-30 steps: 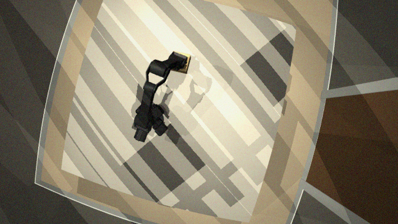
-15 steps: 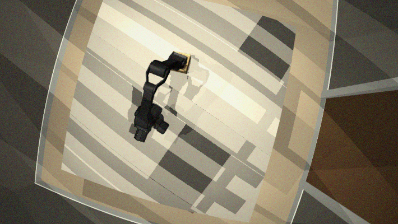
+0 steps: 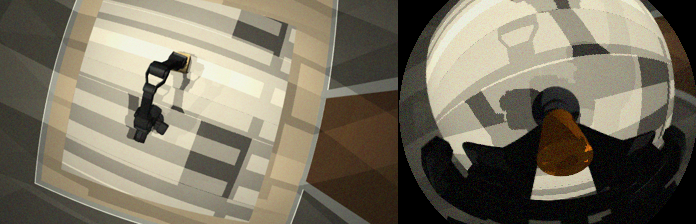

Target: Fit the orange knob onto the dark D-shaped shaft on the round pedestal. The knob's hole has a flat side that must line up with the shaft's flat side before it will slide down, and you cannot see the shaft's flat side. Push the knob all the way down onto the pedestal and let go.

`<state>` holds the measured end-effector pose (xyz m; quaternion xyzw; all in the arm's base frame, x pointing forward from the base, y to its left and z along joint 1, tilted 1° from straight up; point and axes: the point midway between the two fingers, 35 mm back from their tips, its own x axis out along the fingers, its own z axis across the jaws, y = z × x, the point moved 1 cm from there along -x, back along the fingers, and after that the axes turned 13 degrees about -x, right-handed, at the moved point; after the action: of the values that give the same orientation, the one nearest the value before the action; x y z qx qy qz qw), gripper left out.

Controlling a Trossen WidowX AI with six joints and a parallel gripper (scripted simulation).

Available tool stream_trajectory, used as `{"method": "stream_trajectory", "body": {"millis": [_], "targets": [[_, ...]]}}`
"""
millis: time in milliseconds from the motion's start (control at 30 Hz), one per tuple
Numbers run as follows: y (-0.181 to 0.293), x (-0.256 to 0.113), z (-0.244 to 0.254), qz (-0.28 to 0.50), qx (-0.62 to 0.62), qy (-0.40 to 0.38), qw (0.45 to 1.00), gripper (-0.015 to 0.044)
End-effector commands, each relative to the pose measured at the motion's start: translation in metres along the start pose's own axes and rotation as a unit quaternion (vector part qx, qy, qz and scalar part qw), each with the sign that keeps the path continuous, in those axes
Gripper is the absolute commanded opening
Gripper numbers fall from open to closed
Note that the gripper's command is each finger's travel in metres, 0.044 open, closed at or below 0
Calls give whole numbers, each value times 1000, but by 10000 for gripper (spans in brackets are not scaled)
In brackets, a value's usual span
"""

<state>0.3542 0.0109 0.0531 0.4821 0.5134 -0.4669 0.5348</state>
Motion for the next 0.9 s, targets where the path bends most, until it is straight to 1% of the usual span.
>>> {"method": "stream_trajectory", "body": {"millis": [0, 533, 667, 767, 867], "targets": [[1, 0, 0, 2, -2, 0, 1000, 0], [-2, -5, 0, 2, 11, 0, 1000, 0], [-4, -4, 0, 2, 89, 0, 996, 0], [-5, -4, 0, 2, 189, 0, 982, 0], [-5, -3, 0, 2, 291, 0, 957, 0]]}}
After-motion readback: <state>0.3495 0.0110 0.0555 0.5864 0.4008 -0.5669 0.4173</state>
